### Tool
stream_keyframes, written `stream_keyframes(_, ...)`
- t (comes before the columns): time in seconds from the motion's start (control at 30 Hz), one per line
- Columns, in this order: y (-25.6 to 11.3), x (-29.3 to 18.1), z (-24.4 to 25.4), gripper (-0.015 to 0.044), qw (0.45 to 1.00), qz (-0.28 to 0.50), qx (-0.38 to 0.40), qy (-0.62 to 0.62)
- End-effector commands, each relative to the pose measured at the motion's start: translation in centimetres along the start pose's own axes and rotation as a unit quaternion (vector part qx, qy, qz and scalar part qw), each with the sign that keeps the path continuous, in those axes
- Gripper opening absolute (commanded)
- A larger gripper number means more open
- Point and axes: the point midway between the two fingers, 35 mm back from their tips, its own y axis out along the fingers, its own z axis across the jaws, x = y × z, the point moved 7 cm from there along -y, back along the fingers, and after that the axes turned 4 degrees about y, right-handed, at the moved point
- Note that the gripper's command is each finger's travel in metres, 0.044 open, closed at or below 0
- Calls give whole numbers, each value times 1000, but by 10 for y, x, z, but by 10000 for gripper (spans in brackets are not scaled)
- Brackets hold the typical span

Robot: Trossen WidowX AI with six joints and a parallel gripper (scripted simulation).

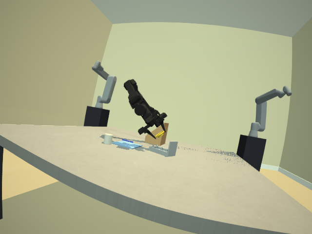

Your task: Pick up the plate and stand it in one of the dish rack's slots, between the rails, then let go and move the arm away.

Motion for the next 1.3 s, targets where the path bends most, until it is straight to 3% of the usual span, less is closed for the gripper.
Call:
stream_keyframes(0.0, 3, -2, -6, 0, 999, -17, 28, -35)
stream_keyframes(0.67, 21, -13, -39, 0, 955, -152, 120, -225)
stream_keyframes(1.27, 31, -30, -65, 0, 863, -314, 104, -381)
